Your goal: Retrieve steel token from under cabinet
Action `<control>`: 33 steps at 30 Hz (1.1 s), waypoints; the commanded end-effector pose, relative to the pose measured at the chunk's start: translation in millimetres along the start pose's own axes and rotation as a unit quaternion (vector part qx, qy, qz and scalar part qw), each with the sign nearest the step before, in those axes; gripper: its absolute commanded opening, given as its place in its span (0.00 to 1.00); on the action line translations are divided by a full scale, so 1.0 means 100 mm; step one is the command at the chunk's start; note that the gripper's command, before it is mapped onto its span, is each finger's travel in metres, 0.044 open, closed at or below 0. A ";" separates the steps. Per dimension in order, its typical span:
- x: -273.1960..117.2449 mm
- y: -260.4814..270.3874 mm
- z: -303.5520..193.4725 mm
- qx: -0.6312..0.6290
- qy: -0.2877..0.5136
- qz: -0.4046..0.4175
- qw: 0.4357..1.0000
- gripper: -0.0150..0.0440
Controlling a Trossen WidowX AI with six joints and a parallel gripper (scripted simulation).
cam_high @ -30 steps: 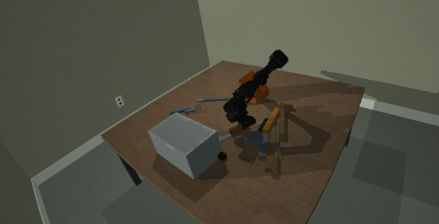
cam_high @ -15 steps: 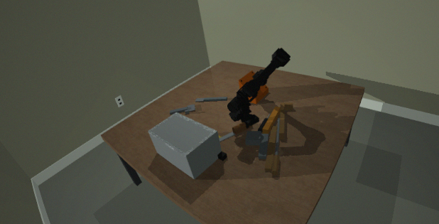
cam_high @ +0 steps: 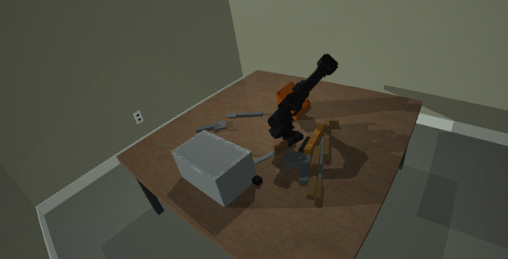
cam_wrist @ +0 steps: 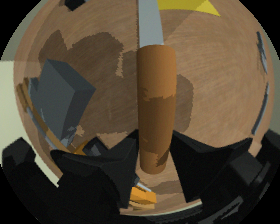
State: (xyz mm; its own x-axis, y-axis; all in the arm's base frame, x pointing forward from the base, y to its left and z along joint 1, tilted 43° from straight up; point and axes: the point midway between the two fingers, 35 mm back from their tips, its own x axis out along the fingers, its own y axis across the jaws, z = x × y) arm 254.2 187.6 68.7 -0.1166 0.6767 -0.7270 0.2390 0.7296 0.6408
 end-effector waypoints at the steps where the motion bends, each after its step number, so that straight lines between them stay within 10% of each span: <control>1: 0.01 -0.01 -0.06 0.002 0.002 -0.001 1.000 0.25; 33: 0.00 0.03 -0.34 0.008 0.001 0.000 1.000 0.25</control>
State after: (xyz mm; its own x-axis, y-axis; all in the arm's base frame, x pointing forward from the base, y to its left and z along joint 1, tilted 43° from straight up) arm 222.3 192.8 78.5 -0.1182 0.6767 -0.7267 0.2403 0.7296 0.6403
